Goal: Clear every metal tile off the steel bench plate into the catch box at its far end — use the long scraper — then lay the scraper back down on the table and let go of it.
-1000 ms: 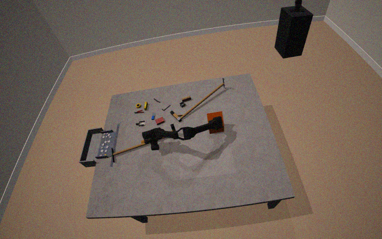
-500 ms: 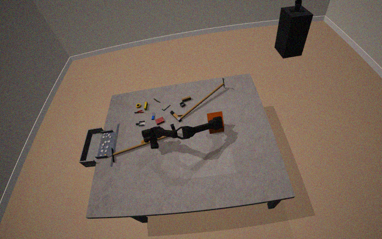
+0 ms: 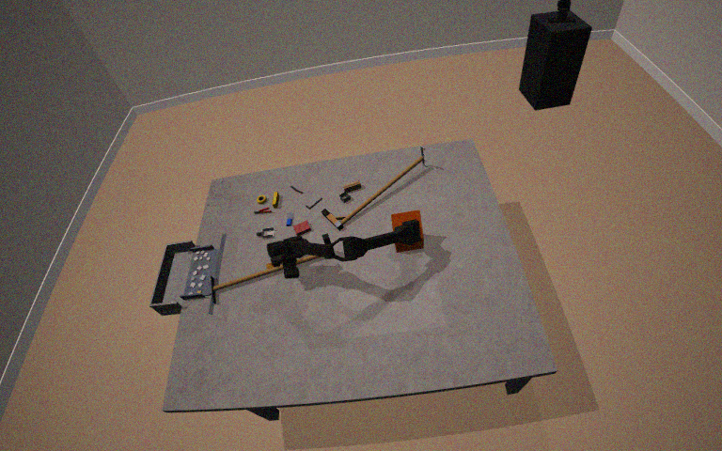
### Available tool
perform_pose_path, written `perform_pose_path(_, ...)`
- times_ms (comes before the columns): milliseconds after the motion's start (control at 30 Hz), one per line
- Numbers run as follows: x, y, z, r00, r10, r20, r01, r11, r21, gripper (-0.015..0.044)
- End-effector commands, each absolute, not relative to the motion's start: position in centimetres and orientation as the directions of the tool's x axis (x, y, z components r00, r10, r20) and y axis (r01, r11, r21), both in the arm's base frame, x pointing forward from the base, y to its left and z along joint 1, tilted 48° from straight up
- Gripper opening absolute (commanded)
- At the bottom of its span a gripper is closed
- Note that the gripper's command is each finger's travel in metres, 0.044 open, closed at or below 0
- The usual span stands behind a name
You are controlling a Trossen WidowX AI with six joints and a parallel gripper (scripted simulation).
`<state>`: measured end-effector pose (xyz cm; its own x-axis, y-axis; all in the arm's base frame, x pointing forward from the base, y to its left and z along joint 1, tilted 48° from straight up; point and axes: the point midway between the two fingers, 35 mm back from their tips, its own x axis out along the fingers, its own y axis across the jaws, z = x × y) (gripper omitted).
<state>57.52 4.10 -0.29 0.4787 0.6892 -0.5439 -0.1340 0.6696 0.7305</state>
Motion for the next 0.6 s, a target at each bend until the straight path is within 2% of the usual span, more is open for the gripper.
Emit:
perform_pose_path(0,57.5,3.8,-1.2,0.475,0.687,-0.55,-0.127,0.672,0.729,0.0)
perform_pose_path(300,57.7,3.2,-1.8,0.475,0.687,-0.551,-0.127,0.672,0.729,0.0)
perform_pose_path(567,57.8,1.4,0.6,0.479,0.687,-0.546,-0.134,0.673,0.728,0.0)
